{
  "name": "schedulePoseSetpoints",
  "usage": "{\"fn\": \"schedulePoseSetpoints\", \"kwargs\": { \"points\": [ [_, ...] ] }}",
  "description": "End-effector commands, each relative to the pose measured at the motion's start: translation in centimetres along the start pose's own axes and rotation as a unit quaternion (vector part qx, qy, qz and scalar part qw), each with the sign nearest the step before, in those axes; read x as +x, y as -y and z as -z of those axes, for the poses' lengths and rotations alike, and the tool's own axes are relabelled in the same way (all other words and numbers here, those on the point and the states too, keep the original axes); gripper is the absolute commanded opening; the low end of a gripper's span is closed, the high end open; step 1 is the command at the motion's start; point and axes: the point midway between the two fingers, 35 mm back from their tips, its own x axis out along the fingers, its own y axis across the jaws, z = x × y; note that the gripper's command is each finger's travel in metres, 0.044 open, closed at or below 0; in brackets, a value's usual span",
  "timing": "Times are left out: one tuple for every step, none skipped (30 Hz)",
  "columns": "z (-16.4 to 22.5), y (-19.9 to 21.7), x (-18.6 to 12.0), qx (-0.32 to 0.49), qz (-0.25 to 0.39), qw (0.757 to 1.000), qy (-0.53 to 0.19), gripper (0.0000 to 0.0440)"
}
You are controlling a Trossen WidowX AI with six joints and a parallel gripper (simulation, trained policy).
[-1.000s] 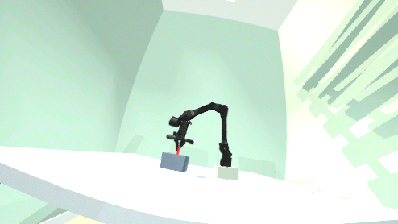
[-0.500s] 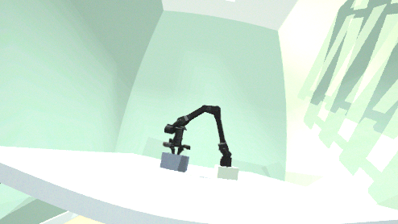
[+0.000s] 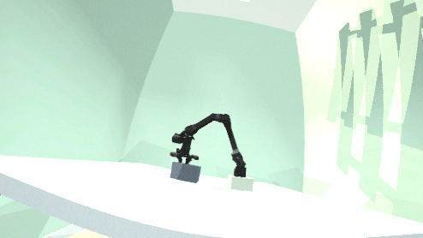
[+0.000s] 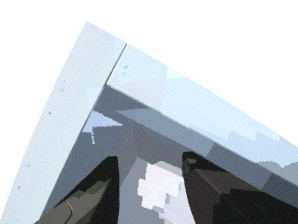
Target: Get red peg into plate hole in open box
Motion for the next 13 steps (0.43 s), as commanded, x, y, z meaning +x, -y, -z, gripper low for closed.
{"fn": "schedulePoseSetpoints", "kwargs": {
  "points": [
    [-0.8,-0.5,0.2,0.000,-0.009,1.000,0.002,0.0131],
    [-1.1,-0.5,0.2,0.001,-0.011,1.000,0.003,0.0131],
    [-1.3,-0.6,0.2,0.001,-0.012,1.000,0.003,0.0131],
    [-1.5,-0.6,0.2,0.002,-0.014,1.000,0.004,0.0131],
    [-1.7,-0.7,0.2,0.002,-0.016,1.000,0.005,0.0131],
    [-1.9,-0.7,0.2,0.003,-0.017,1.000,0.005,0.0131],
    [-2.2,-0.7,0.2,0.004,-0.019,1.000,0.007,0.0133],
    [-2.5,-0.7,0.1,0.005,-0.020,1.000,0.008,0.0134],
    [-2.7,-0.7,0.1,0.005,-0.022,1.000,0.010,0.0135],
    [-3.0,-0.7,0.1,0.006,-0.024,1.000,0.012,0.0136],
    [-3.3,-0.7,0.0,0.007,-0.025,1.000,0.014,0.0137],
    [-3.6,-0.7,0.0,0.007,-0.027,0.999,0.016,0.0138],
    [-3.8,-0.7,-0.1,0.008,-0.028,0.999,0.018,0.0139]
  ]
}}
